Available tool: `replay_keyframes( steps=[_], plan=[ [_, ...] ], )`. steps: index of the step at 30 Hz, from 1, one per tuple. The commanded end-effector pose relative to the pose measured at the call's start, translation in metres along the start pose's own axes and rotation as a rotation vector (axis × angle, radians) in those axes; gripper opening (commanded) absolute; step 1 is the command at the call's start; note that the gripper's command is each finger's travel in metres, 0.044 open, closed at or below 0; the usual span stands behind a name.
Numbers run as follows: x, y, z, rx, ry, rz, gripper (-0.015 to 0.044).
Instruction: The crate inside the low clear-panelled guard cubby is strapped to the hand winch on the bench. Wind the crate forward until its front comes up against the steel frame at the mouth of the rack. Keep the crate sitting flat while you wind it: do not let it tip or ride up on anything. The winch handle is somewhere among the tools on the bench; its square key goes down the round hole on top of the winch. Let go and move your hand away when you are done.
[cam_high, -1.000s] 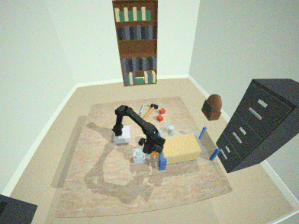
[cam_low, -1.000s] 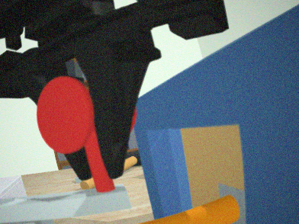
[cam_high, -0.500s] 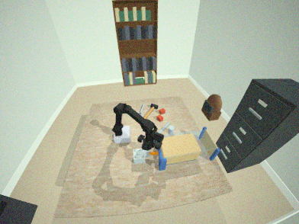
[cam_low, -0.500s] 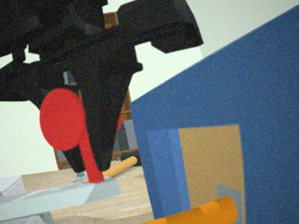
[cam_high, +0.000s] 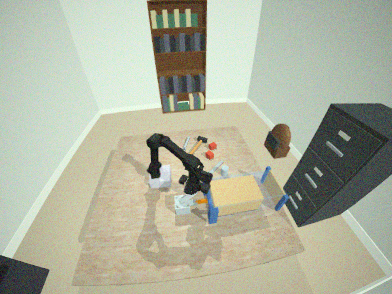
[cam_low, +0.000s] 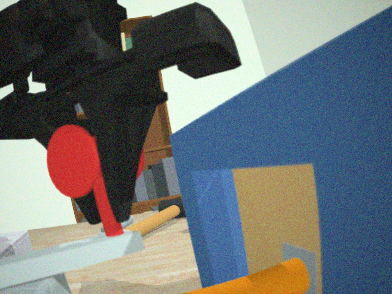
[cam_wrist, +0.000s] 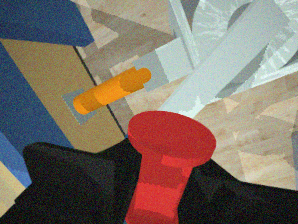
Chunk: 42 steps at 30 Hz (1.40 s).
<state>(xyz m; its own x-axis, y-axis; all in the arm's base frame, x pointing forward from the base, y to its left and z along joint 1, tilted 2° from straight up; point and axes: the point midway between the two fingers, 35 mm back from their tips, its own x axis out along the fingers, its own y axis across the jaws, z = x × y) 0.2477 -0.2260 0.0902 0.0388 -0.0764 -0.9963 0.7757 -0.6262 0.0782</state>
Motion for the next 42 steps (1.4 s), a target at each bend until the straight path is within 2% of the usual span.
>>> replay_keyframes(
  steps=[1, 42],
  plan=[
    [-0.002, -0.016, -0.009, -0.012, 0.013, -0.029, 0.0],
    [-0.004, -0.082, -0.007, -0.012, 0.013, -0.033, 0.0]
  ],
)
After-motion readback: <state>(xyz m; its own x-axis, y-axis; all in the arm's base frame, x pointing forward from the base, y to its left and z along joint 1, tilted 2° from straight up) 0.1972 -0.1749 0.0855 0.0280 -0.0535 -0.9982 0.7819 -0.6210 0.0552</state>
